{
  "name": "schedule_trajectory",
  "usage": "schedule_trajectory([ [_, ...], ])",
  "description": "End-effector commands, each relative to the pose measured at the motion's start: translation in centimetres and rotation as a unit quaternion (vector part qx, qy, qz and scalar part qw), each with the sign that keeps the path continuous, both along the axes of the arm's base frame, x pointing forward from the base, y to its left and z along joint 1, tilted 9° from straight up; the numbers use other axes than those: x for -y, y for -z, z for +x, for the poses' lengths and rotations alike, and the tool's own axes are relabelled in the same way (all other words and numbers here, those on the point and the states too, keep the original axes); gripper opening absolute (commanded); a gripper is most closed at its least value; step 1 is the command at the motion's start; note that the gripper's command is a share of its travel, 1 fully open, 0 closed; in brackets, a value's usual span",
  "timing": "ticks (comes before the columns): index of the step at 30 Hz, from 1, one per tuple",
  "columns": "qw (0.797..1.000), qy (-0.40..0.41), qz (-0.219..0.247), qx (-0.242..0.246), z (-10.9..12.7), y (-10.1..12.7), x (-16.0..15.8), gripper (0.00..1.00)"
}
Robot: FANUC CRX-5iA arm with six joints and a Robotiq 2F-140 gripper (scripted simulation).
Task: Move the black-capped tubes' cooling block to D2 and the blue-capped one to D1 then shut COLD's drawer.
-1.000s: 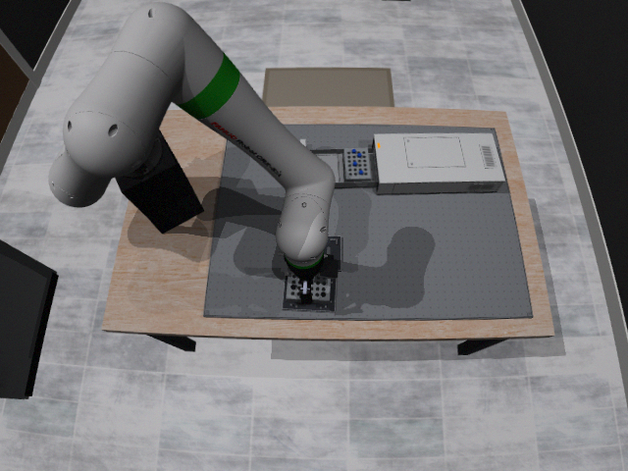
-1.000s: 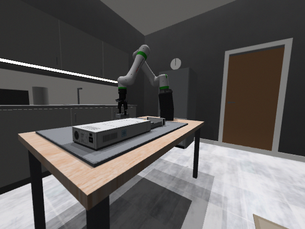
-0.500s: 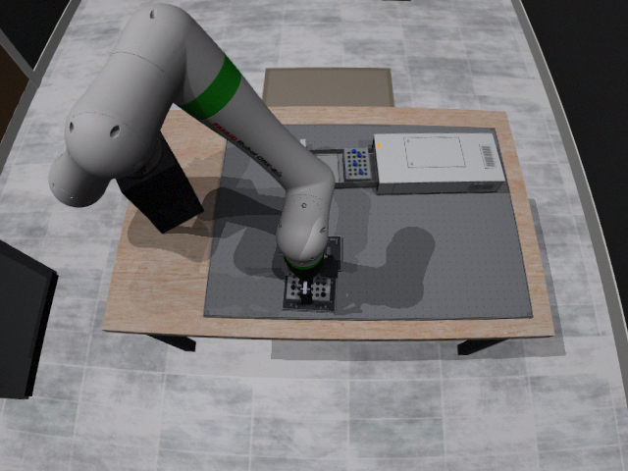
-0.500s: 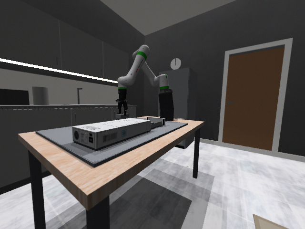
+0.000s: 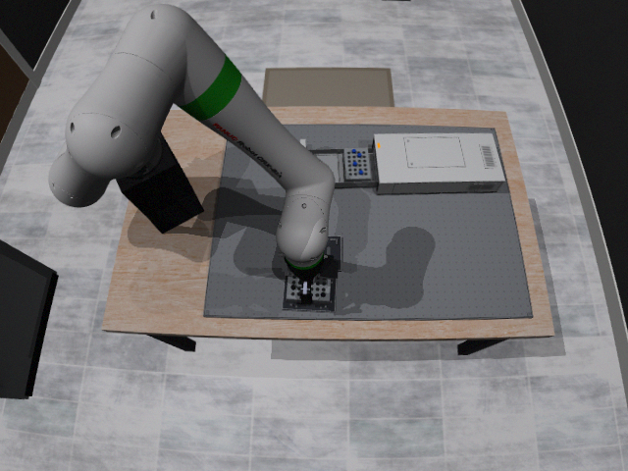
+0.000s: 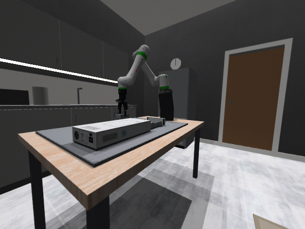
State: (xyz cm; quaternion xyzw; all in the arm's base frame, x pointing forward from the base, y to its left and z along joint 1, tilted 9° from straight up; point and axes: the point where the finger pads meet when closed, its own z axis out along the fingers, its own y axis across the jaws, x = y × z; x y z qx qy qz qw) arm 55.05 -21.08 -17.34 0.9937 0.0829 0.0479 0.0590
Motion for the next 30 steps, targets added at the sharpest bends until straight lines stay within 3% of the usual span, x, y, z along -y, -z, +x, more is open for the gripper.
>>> schedule_trajectory([
  [1,1.000,0.000,0.000,0.001,0.08,-0.19,0.00,0.10],
  [30,1.000,0.000,0.000,0.001,0.05,-0.43,-0.03,0.10],
])
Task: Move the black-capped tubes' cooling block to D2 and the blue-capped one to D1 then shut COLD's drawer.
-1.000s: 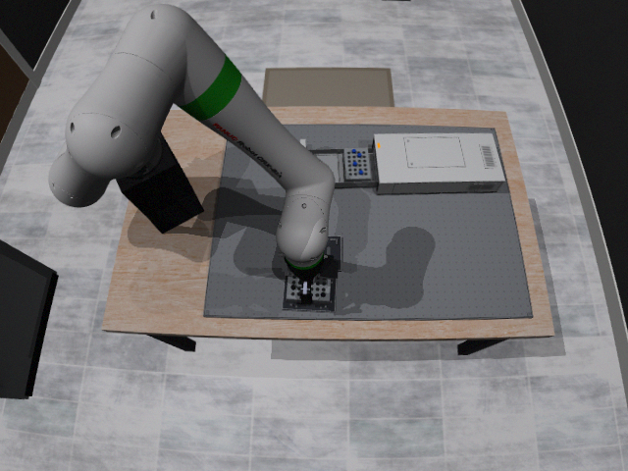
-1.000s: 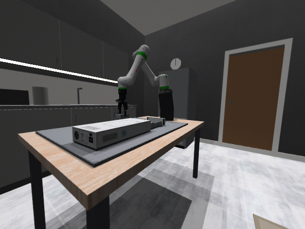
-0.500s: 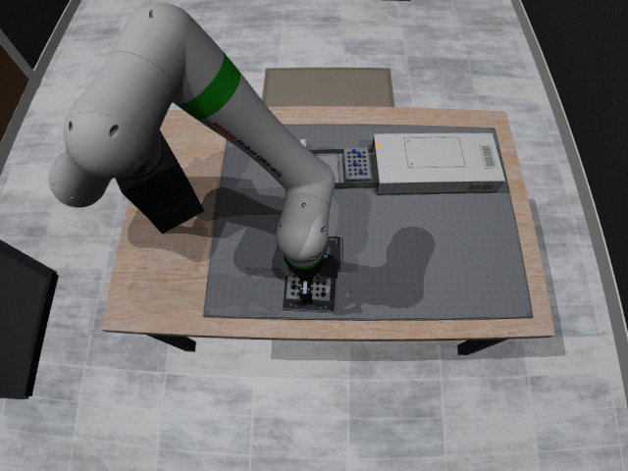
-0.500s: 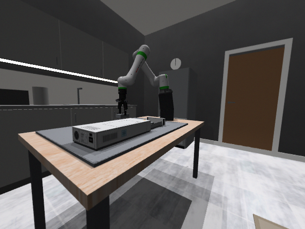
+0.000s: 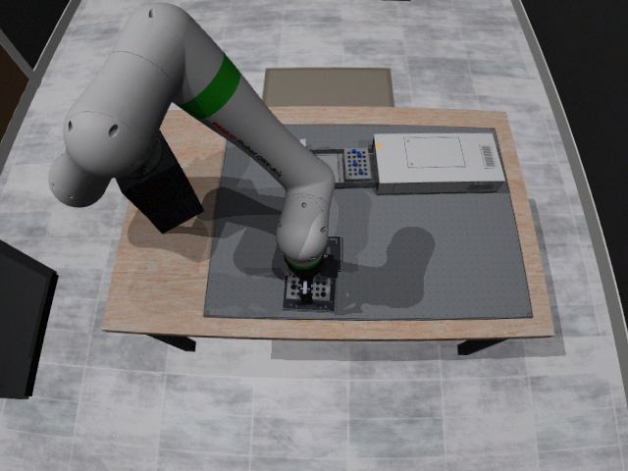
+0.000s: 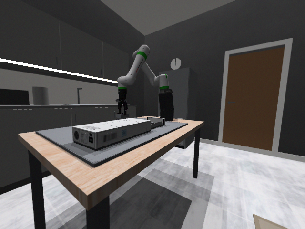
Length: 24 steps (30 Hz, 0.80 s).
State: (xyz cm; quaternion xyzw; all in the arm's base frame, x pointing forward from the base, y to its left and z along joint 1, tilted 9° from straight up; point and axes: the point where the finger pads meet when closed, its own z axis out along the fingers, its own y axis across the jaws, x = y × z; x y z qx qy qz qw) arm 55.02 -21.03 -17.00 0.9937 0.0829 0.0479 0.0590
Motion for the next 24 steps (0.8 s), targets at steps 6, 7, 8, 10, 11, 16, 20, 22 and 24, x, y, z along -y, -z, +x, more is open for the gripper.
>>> schedule_trajectory([
  [6,1.000,0.000,0.000,0.001,0.09,-0.07,0.02,0.10],
  [7,1.000,0.000,0.000,0.001,0.09,-0.06,0.02,0.10],
  [8,1.000,0.000,0.000,0.001,0.09,-0.05,0.03,0.10],
  [10,1.000,0.000,0.000,0.001,0.09,-0.03,0.03,0.10],
  [11,1.000,0.000,0.000,0.001,0.10,-0.02,0.03,0.10],
  [16,1.000,0.000,0.000,0.001,0.10,0.03,0.04,0.10],
  [20,1.000,0.000,0.000,0.001,0.10,0.05,0.04,0.10],
  [22,1.000,0.000,0.000,0.001,0.11,0.07,0.05,0.10],
  [24,1.000,0.000,0.000,0.001,0.11,0.10,0.05,0.10],
])
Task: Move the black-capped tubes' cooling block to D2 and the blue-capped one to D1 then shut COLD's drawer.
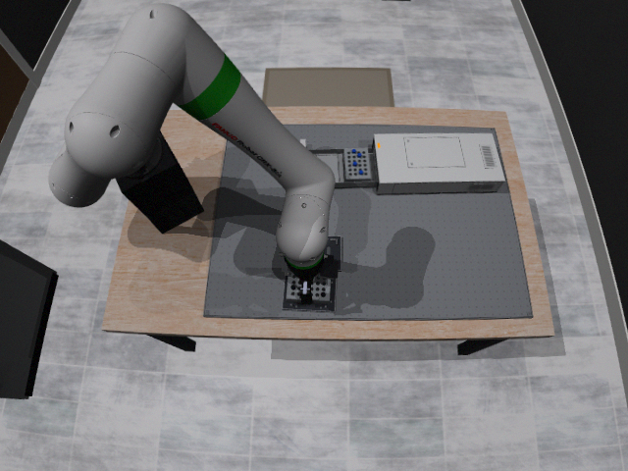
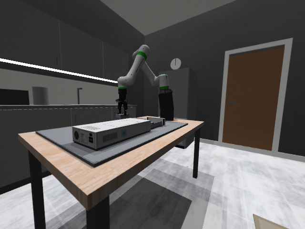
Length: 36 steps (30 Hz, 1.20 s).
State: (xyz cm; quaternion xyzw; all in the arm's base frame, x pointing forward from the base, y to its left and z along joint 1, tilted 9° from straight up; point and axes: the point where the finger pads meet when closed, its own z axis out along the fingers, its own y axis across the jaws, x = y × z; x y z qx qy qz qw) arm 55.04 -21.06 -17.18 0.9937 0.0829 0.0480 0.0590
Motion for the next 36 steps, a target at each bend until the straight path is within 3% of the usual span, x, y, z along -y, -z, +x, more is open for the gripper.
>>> schedule_trajectory([
  [1,1.000,0.000,0.000,0.001,0.09,-0.06,0.02,0.10],
  [36,1.000,0.000,0.000,0.001,0.14,0.39,0.06,0.10],
])
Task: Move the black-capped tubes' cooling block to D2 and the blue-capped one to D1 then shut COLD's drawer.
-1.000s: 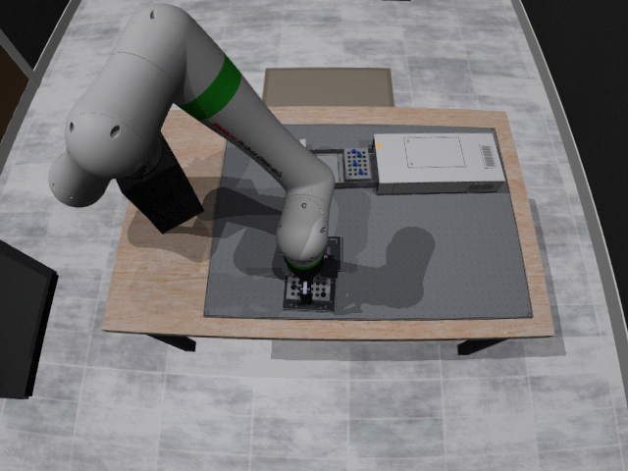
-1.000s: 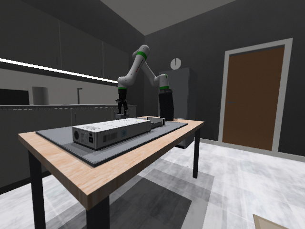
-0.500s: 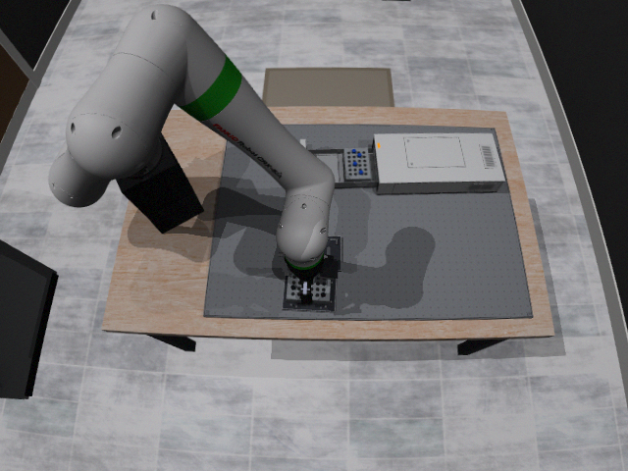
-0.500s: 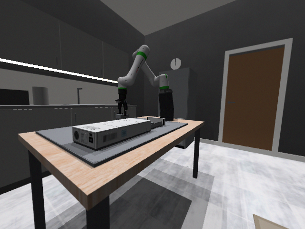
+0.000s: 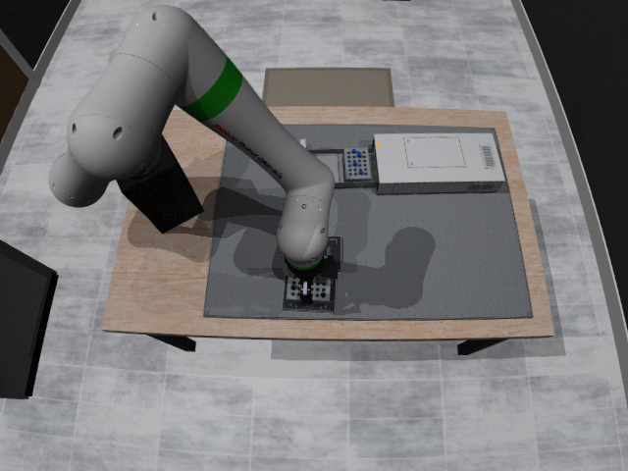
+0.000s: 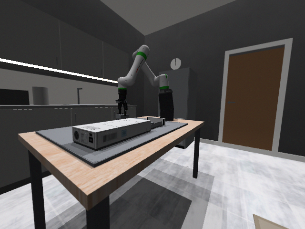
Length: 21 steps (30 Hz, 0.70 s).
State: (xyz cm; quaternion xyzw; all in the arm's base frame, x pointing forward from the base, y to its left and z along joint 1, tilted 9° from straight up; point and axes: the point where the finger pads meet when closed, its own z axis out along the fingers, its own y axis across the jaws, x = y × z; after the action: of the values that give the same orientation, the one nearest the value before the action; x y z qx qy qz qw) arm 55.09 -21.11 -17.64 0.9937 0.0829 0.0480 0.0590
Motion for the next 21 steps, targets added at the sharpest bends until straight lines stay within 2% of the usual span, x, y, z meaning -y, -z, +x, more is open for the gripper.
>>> schedule_trajectory([
  [1,1.000,0.000,0.000,0.001,0.09,-0.05,0.02,0.10],
  [21,1.000,0.000,0.000,0.001,0.12,0.24,0.05,0.10],
])
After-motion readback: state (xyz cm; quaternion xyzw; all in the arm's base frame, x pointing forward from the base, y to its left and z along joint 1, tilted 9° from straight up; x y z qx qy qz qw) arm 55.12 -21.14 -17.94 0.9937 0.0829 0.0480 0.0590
